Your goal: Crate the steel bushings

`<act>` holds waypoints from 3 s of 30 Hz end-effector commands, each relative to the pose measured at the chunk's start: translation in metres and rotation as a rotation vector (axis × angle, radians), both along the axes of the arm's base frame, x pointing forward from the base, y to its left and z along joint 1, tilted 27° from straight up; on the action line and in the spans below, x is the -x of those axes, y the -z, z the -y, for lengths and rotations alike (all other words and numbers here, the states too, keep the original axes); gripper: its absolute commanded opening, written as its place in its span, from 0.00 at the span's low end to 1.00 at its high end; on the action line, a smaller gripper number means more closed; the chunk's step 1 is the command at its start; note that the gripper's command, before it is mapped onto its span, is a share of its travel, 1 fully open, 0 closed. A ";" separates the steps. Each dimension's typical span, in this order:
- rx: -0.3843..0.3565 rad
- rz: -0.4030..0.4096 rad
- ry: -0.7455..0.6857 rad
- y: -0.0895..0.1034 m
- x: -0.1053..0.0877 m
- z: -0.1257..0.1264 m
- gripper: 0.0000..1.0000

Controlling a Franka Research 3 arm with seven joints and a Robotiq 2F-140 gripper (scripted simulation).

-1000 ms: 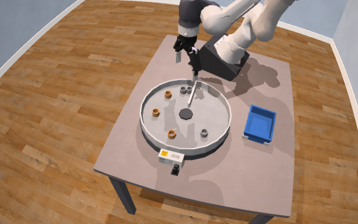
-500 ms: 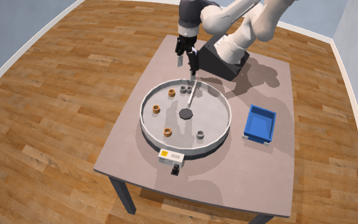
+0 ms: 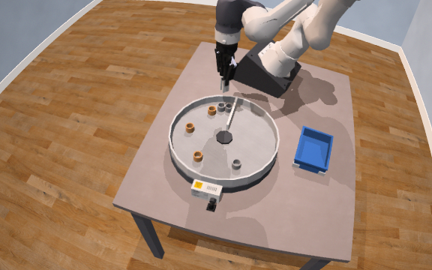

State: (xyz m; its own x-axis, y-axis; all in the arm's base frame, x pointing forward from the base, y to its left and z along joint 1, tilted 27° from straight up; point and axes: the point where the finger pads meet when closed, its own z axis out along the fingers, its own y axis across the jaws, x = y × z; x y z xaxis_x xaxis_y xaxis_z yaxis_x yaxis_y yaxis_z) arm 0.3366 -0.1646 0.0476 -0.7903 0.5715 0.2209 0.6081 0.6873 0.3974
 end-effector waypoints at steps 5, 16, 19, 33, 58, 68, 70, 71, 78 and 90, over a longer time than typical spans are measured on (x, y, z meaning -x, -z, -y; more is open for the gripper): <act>-0.002 -0.006 0.004 0.000 0.001 -0.001 0.07; -0.002 -0.006 0.004 0.000 0.001 -0.001 0.09; -0.002 -0.006 0.004 0.000 0.001 -0.001 0.09; -0.002 -0.006 0.004 0.000 0.001 -0.001 0.09; -0.002 -0.006 0.004 0.000 0.001 -0.001 0.09; -0.002 -0.006 0.004 0.000 0.001 -0.001 0.09; -0.002 -0.006 0.004 0.000 0.001 -0.001 0.09; -0.002 -0.006 0.004 0.000 0.001 -0.001 0.09; -0.002 -0.006 0.004 0.000 0.001 -0.001 0.09; -0.002 -0.006 0.004 0.000 0.001 -0.001 0.09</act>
State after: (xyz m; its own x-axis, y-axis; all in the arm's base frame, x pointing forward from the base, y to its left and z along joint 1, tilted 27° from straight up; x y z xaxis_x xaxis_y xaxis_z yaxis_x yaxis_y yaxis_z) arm 0.3365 -0.1645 0.0476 -0.7901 0.5717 0.2210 0.6083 0.6871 0.3973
